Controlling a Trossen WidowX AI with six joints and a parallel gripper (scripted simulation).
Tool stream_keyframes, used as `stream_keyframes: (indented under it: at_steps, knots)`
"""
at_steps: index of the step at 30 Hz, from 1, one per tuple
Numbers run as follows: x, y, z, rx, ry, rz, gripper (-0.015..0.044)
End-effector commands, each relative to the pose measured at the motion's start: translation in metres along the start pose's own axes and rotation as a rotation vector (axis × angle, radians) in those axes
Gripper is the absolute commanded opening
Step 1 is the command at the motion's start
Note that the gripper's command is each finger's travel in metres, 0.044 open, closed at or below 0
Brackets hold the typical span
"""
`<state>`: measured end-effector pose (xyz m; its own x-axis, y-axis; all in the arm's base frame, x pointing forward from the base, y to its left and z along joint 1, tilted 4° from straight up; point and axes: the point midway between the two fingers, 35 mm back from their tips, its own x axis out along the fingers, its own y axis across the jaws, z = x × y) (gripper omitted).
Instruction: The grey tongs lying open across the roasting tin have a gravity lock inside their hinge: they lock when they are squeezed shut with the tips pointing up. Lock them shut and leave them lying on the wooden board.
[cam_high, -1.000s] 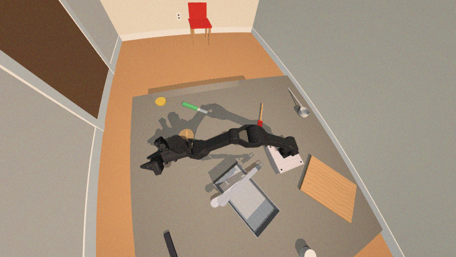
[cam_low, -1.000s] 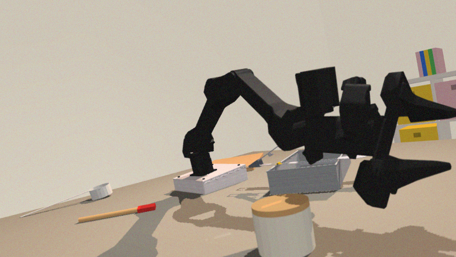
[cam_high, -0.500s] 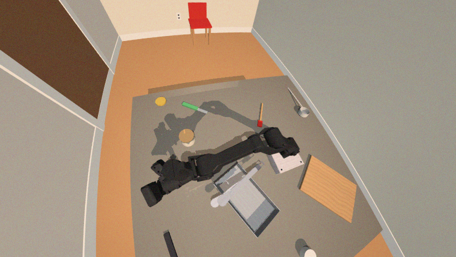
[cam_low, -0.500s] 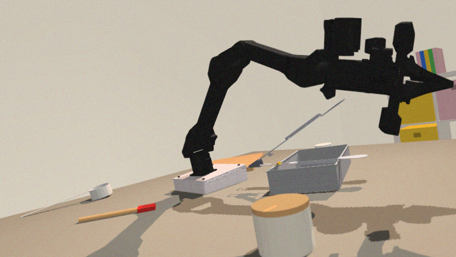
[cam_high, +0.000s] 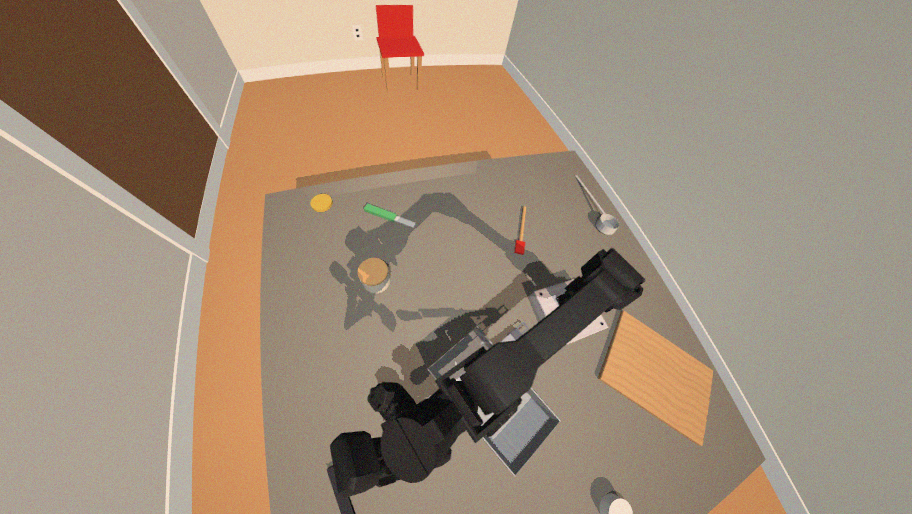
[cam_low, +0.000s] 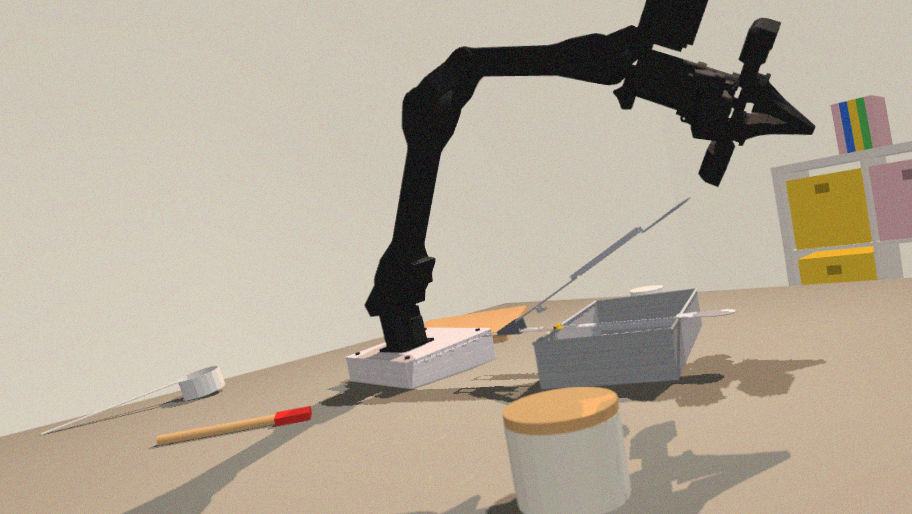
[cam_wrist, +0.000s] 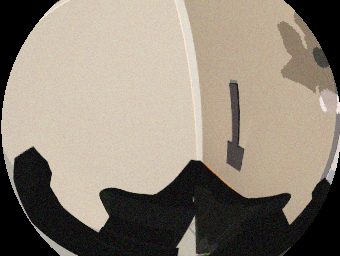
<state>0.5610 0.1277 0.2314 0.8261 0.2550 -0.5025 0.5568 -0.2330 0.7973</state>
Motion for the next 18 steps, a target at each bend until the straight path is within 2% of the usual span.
stream_keyframes:
  at_steps: [1,8,13,18]
  knots:
    - [-0.02,-0.043,-0.004,0.212,-0.088,-0.158,-0.015]
    - [-0.074,-0.132,0.001,0.558,-0.395,-0.439,-0.015]
    - [-0.12,-0.172,0.024,0.787,-0.694,-0.515,-0.015]
    - [-0.16,-0.194,0.041,0.93,-0.942,-0.516,-0.015]
